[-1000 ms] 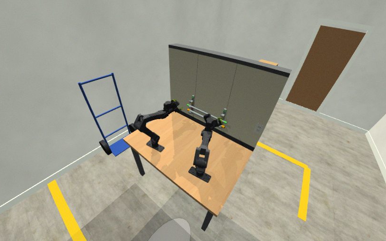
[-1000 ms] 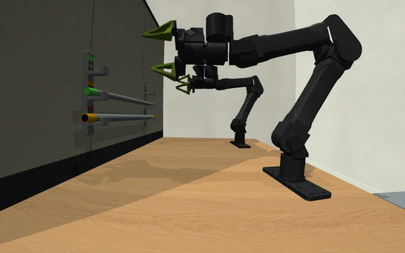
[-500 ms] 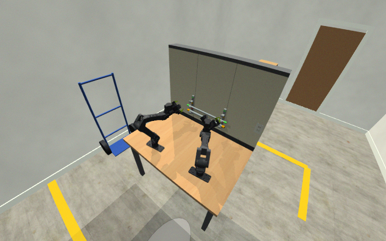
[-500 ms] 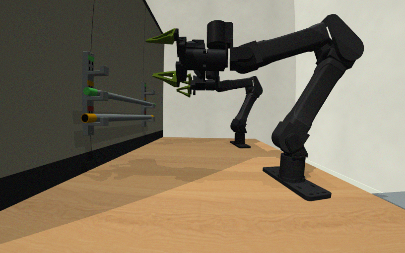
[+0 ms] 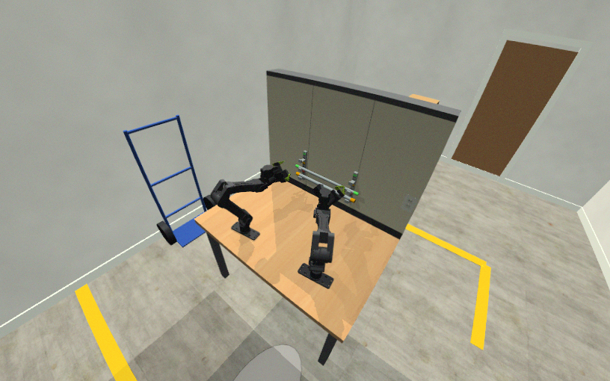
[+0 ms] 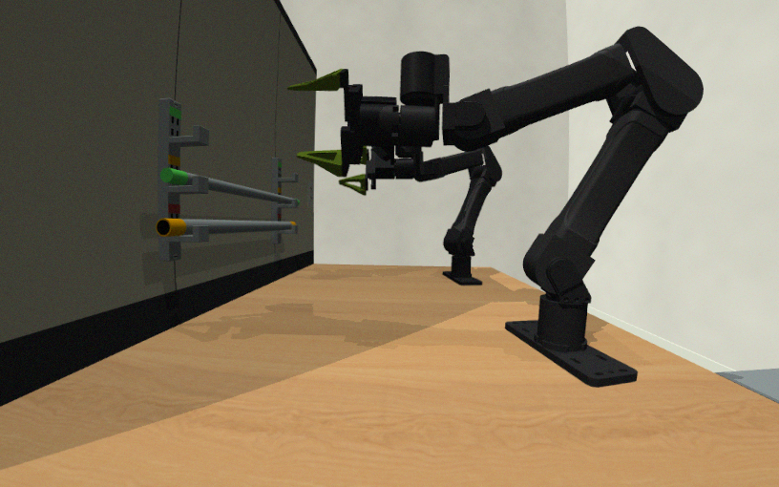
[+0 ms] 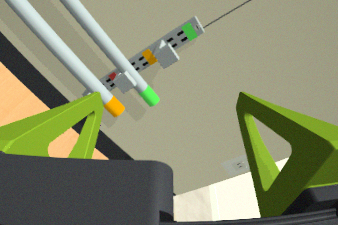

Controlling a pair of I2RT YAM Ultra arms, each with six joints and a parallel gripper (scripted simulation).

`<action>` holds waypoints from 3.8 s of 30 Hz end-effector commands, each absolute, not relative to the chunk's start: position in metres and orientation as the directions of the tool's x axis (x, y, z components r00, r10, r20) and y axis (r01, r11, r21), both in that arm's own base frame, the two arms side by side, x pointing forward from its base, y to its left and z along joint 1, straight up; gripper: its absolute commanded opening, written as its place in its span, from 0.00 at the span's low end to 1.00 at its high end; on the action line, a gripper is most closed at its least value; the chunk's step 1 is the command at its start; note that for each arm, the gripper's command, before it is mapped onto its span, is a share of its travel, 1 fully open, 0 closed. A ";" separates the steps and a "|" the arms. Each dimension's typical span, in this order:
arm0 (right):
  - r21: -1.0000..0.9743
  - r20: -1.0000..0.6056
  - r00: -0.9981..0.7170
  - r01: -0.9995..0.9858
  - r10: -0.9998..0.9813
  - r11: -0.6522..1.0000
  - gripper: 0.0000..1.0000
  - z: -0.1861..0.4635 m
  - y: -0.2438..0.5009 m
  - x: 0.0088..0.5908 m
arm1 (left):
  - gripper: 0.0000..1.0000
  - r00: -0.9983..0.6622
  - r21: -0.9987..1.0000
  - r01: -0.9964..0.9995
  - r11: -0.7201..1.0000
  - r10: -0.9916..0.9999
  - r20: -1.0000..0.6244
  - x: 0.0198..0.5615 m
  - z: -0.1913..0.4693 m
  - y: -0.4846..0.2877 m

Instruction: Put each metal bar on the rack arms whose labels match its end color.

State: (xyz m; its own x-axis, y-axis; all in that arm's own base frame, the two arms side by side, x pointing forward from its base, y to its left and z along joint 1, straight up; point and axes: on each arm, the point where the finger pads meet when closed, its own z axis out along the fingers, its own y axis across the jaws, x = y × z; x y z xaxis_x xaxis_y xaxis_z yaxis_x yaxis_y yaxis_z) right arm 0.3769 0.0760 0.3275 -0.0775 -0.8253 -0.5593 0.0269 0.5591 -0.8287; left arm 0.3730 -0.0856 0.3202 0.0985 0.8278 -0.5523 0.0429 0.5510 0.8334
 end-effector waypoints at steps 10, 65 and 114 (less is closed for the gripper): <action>-0.920 -0.392 -0.106 0.019 -0.914 0.393 1.00 0.305 0.089 0.378 | 1.00 0.119 0.919 0.027 0.392 0.912 -0.393 0.373 0.305 -0.101; -1.000 0.000 -0.134 0.000 -0.991 0.000 1.00 0.270 0.121 0.376 | 1.00 0.160 1.000 0.000 0.000 0.987 0.000 0.369 0.270 -0.138; -1.000 0.000 -0.134 0.000 -0.991 0.000 1.00 0.240 0.116 0.409 | 1.00 0.160 1.000 0.000 0.000 0.987 0.000 0.402 0.240 -0.144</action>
State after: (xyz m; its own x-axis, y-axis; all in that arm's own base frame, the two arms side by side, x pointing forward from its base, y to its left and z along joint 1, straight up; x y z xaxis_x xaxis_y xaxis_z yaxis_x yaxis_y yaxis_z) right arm 0.4035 0.1167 0.2504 -0.1444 -0.9895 0.0034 -0.0038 -0.0029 -1.0000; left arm 0.3964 -0.1437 0.2334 0.1562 0.9876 0.0178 0.0421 -0.0247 0.9988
